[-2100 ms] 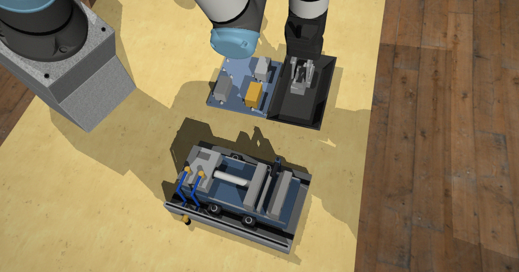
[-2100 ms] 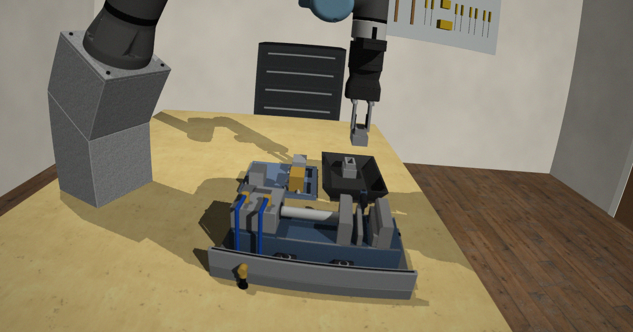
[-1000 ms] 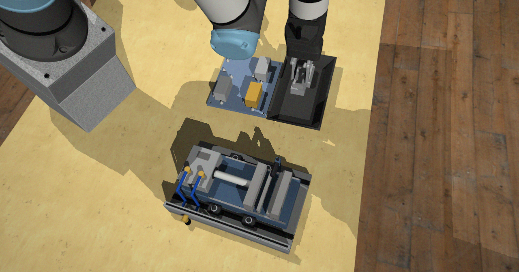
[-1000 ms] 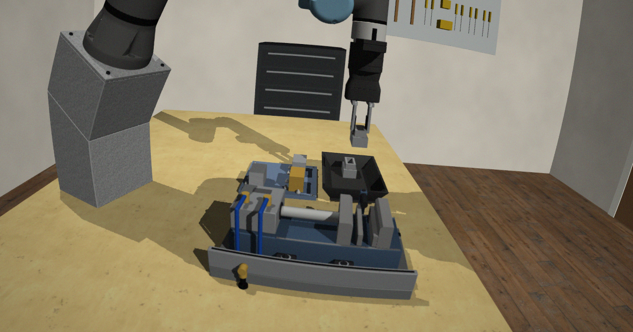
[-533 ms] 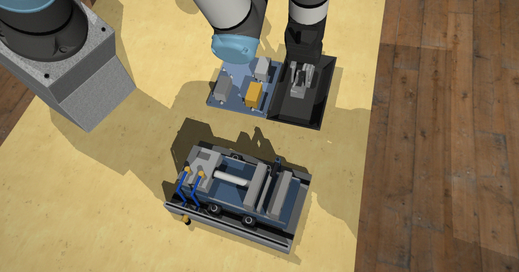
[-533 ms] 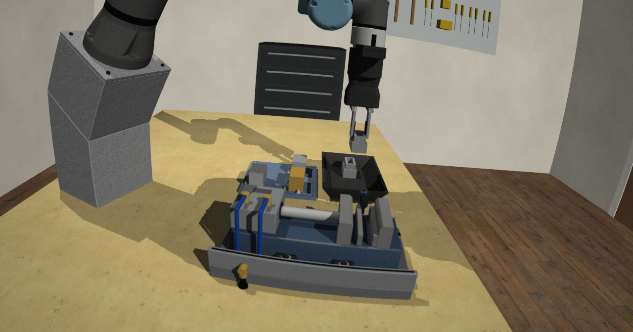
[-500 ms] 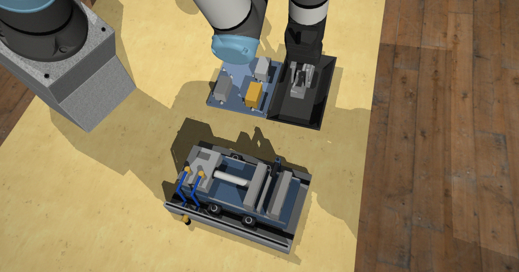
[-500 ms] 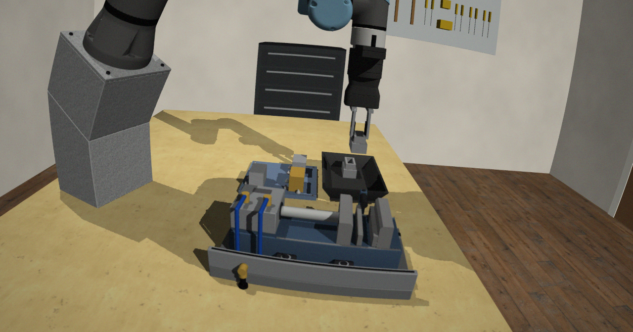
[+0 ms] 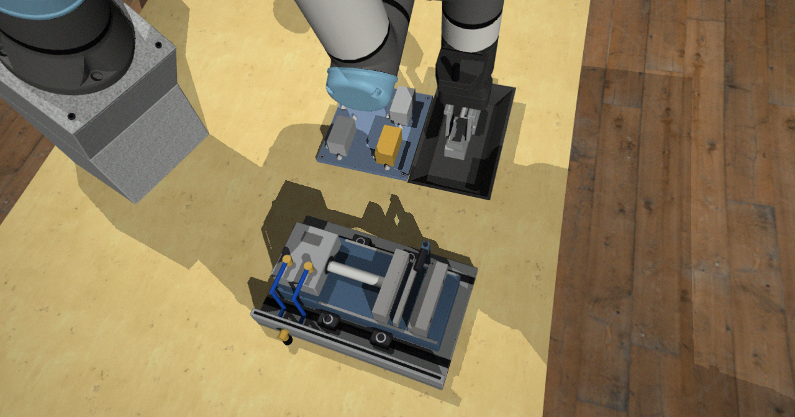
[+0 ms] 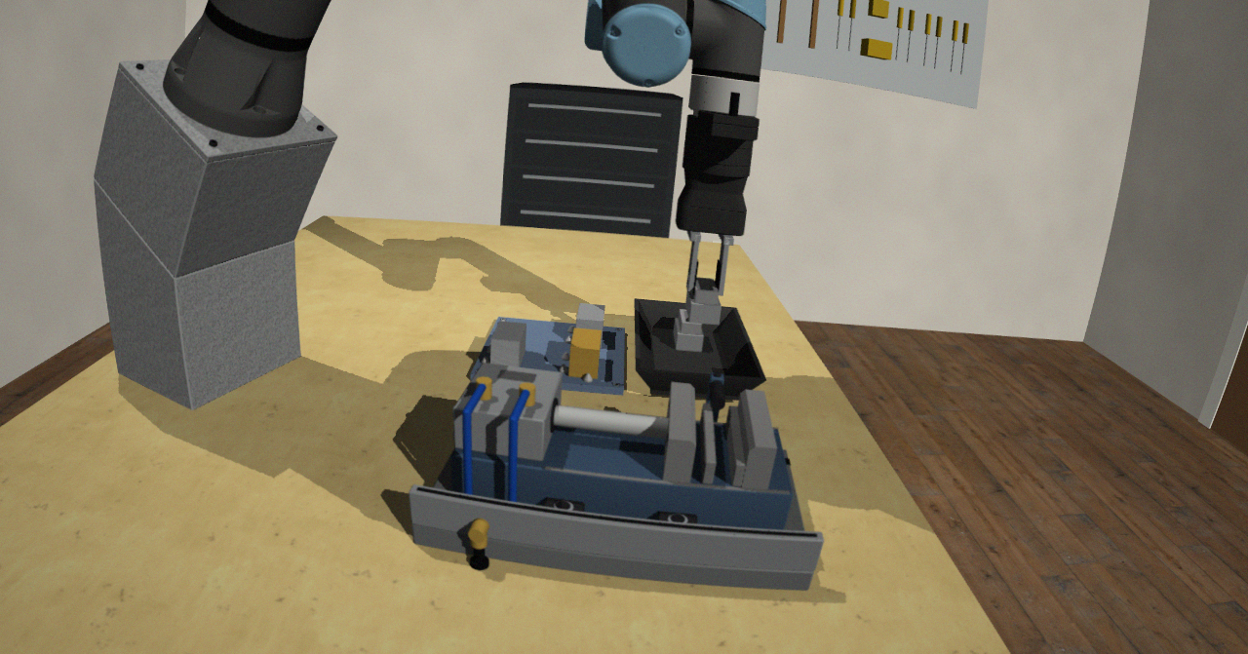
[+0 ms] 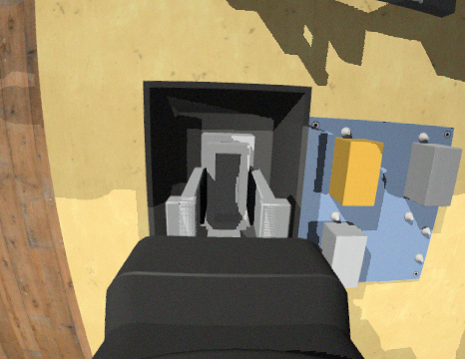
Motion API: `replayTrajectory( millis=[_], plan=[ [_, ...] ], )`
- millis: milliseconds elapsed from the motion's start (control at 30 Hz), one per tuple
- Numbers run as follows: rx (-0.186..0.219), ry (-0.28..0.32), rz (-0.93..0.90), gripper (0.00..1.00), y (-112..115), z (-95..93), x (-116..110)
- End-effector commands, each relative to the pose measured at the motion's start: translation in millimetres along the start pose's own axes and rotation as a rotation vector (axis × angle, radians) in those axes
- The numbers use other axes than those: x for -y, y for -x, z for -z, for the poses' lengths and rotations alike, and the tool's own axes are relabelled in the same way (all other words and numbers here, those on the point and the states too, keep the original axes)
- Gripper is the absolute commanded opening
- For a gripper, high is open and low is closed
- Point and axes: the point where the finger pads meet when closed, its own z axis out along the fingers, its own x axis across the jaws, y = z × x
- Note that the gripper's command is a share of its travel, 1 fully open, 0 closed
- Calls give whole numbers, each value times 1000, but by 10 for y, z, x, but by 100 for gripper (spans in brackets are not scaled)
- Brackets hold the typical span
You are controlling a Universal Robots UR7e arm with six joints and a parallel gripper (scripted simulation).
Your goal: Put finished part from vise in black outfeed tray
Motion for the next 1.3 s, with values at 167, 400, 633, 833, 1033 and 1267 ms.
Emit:
replayTrajectory(
  millis=[167, 400, 633, 833, 1033, 1267],
  plan=[
    [2, 0, 0, 0, 7, -177, -2],
    [2, 0, 0, 0, 8, -314, -2],
    [2, 0, 0, 0, 8, -400, -2],
    [2, 0, 0, 0, 8, -484, -2],
    [2, 0, 0, 0, 8, -535, -2],
    [2, 0, 0, 0, 8, -574, -2]
  ],
)
